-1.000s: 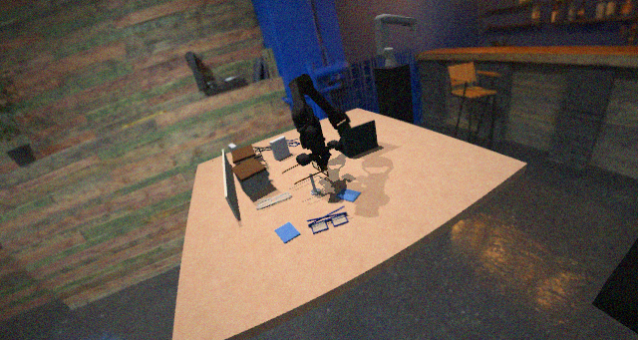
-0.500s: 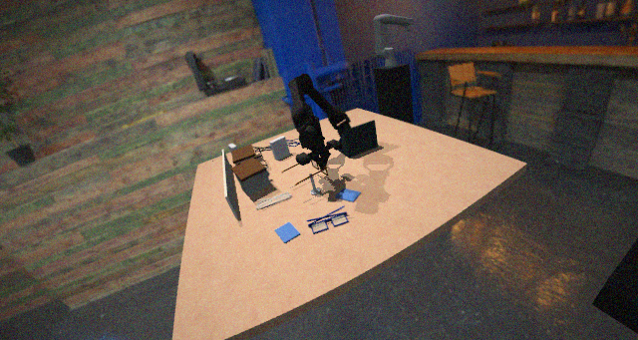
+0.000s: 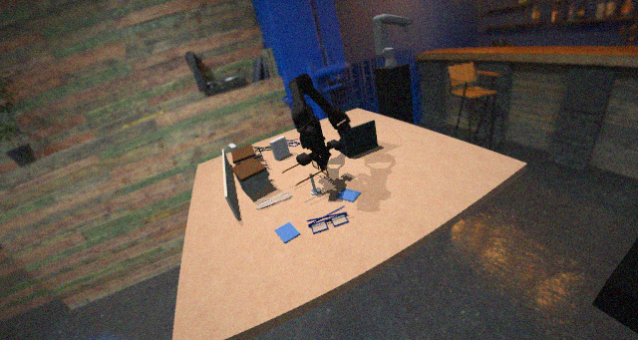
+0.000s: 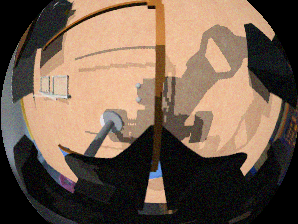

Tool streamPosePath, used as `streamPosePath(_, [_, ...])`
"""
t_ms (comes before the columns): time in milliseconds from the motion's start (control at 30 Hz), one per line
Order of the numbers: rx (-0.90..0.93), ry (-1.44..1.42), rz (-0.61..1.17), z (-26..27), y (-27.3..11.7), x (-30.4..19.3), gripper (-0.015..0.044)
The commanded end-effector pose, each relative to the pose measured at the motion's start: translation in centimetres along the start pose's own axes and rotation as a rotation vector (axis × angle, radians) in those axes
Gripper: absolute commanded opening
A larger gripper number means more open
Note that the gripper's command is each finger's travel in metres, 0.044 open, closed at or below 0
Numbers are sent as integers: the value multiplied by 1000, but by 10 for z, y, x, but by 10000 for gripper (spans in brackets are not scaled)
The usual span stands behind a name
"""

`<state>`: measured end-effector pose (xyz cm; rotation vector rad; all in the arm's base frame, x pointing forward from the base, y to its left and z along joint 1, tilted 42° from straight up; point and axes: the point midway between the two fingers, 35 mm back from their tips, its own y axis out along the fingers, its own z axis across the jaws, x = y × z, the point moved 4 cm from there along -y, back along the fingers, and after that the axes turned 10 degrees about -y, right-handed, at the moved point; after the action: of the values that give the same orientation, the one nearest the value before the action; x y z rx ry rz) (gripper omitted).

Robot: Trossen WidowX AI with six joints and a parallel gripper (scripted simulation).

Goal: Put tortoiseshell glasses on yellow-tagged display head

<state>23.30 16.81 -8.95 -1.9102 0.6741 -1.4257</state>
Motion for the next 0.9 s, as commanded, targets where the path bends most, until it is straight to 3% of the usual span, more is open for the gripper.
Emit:
streamPosePath(0, [0, -1, -4, 0, 1, -1, 0])
streamPosePath(333, [0, -1, -4, 1, -2, -7, 0])
streamPosePath(700, [0, -2, -2, 2, -56, -12, 0])
streamPosePath(867, [0, -16, -1, 2, -60, -10, 0])
